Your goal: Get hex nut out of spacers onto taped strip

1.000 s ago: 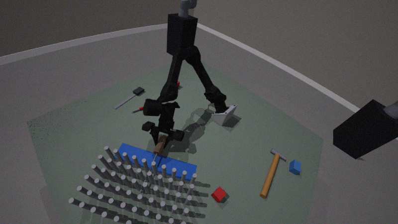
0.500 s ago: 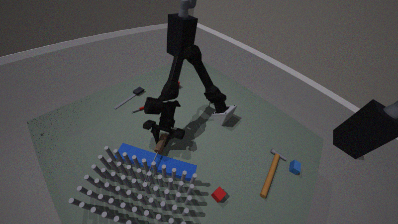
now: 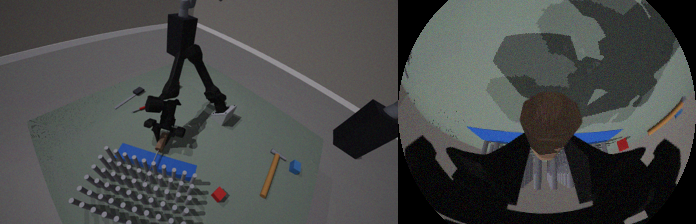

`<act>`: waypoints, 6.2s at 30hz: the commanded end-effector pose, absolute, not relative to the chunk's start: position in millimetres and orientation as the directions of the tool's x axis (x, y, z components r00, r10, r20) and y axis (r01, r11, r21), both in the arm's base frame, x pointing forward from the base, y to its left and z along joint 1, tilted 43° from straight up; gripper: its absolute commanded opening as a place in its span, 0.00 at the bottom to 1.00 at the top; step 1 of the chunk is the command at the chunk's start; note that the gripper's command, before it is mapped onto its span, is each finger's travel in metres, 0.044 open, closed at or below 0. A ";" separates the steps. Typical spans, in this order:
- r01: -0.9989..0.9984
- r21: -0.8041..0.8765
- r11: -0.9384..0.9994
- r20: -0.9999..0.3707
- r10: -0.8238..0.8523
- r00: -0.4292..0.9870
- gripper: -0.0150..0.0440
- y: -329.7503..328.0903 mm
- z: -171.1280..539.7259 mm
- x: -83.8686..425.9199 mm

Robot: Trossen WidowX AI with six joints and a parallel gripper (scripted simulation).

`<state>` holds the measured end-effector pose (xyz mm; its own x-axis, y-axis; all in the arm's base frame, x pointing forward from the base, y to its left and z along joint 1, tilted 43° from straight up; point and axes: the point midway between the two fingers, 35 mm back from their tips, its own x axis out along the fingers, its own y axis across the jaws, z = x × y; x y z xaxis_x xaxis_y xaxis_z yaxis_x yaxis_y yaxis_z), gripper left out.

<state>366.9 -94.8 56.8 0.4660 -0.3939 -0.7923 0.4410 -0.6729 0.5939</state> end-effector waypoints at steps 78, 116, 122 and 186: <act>0.446 0.595 -0.669 -0.791 -0.389 0.471 0.25 -109.4 75.4 321.7; 0.446 0.595 -0.669 -0.792 -0.390 0.470 0.25 -116.1 82.5 301.4; 0.447 0.595 -0.669 -0.792 -0.390 0.470 0.25 -117.0 83.4 298.3; 0.547 0.614 -0.569 -0.789 -0.408 0.460 0.25 -52.5 198.2 266.5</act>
<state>265.4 -50.2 193.4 0.4584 -0.3964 -0.7955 0.4971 -0.6276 0.5992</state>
